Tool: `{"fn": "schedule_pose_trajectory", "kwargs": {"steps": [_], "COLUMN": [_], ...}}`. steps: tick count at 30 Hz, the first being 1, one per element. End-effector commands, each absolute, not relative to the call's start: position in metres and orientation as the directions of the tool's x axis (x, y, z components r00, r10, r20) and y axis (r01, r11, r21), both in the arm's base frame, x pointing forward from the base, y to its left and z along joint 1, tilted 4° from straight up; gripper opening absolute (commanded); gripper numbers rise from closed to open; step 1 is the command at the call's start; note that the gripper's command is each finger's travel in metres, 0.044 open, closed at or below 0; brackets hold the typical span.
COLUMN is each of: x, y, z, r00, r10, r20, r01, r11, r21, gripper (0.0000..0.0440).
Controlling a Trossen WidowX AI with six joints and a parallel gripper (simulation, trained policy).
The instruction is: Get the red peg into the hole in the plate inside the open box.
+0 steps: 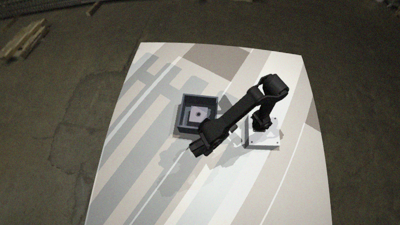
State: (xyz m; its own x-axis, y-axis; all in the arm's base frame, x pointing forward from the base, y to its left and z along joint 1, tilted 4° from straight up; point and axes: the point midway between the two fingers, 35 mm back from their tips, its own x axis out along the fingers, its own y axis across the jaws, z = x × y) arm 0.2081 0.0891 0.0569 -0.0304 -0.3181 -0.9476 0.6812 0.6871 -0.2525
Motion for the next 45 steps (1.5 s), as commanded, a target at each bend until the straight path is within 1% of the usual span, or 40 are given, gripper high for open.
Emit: {"fn": "schedule_pose_trajectory", "kwargs": {"steps": [1, 10, 21, 33, 45], "x": [0.219, 0.242, 0.274, 0.307, 0.328], "y": [0.084, 0.064, 0.026, -0.019, -0.048], "z": [0.075, 0.101, 0.11, 0.1, 0.07], "r00": [-0.002, 0.033, 0.051, 0.051, 0.051], "r10": [-0.322, -0.325, -0.325, -0.3, -0.235], "r20": [-0.947, -0.945, -0.944, -0.953, -0.971], "r01": [0.698, 0.766, 0.829, 0.847, 0.813], "r11": [0.677, 0.616, 0.542, 0.519, 0.574], "r21": [-0.232, -0.185, -0.141, -0.118, -0.096], "gripper": [0.0, 0.0, 0.0, 0.0, 0.0]}}
